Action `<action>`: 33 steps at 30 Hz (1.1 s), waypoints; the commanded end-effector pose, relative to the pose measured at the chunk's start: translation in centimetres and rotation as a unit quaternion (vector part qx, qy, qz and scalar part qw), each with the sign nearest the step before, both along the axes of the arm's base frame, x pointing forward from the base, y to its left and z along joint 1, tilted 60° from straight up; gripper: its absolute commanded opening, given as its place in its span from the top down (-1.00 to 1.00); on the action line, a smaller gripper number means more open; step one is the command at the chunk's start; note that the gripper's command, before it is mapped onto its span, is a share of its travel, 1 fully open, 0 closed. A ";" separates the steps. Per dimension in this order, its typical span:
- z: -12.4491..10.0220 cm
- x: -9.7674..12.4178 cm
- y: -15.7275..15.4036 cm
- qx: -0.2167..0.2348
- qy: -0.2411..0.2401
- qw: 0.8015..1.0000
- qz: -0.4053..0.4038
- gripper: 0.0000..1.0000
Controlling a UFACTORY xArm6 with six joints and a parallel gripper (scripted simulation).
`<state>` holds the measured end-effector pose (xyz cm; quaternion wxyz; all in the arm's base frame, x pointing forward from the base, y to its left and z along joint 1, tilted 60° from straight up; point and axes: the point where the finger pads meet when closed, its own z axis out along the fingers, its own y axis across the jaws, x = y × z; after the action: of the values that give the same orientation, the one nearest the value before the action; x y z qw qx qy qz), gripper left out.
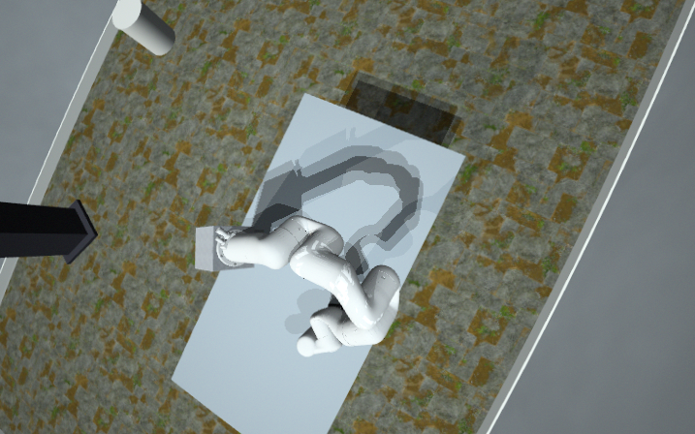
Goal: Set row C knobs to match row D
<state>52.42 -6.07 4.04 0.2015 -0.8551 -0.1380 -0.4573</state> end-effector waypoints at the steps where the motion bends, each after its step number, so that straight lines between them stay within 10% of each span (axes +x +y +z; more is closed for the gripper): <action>1: 0.0 0.0 -0.1 0.000 0.000 1.000 -0.001 0.61; 2: 0.0 0.0 -0.1 0.000 0.000 1.000 -0.001 0.84; 33: 0.0 0.0 -0.1 0.000 0.000 1.000 -0.001 0.84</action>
<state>52.42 -6.08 4.04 0.2015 -0.8551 -0.1380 -0.4573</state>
